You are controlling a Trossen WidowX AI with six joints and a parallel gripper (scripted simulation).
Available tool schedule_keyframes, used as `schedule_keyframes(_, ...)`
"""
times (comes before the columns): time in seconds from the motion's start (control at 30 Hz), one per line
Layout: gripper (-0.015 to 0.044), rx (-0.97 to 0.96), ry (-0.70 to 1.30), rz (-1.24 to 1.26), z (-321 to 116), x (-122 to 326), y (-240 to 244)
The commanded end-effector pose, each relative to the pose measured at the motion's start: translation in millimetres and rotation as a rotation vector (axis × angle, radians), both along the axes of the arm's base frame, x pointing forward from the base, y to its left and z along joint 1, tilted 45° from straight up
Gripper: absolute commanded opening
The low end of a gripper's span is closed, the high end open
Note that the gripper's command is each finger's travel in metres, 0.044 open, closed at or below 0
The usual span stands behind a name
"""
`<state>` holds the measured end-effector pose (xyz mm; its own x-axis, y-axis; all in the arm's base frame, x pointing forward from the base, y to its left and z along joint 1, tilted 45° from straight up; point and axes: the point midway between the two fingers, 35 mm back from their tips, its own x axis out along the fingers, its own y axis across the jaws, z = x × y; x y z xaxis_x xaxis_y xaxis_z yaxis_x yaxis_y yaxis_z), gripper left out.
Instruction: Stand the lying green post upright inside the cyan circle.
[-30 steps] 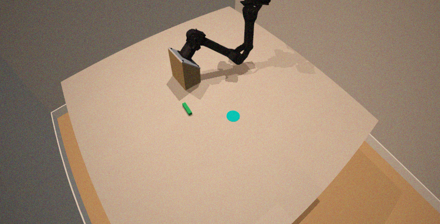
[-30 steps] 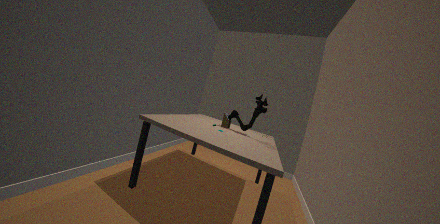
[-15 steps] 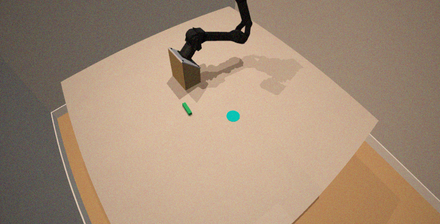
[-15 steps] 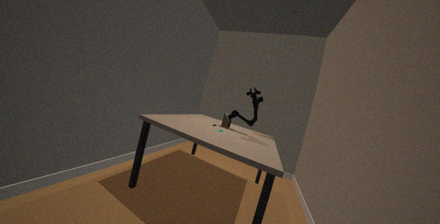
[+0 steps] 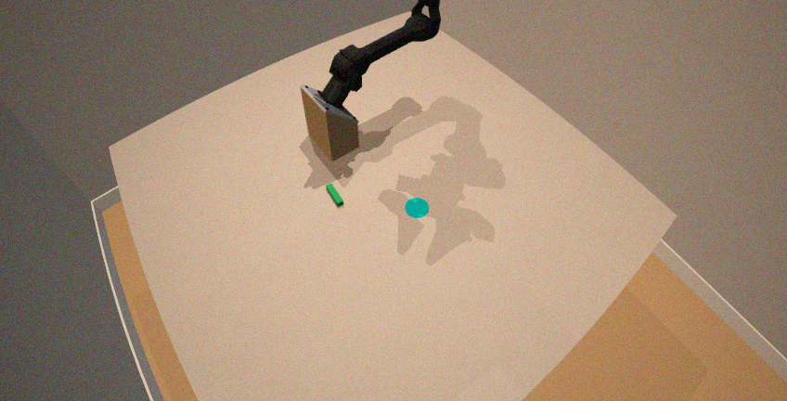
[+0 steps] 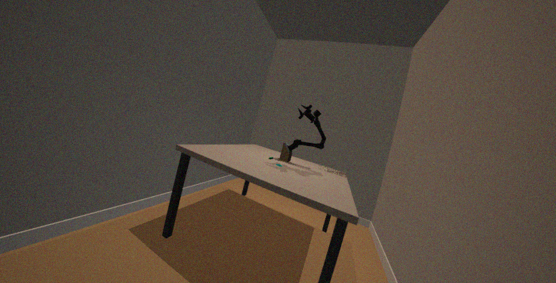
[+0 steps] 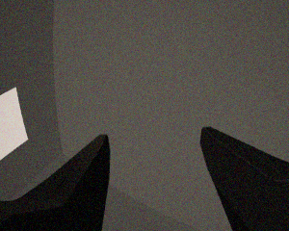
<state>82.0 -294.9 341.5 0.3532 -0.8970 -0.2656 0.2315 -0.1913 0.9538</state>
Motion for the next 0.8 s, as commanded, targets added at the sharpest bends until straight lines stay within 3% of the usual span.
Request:
schedule_keyframes(0.0, 0.0233, 0.080, 0.176, 0.152, -39.5, 27.3, -11.7)
schedule_keyframes(0.37, 0.0233, 0.226, 0.621, 0.688, -155.9, 100.0, -5.0)
schedule_keyframes(0.77, 0.0233, 0.253, 0.936, 1.406, -271.9, 152.5, 59.4)
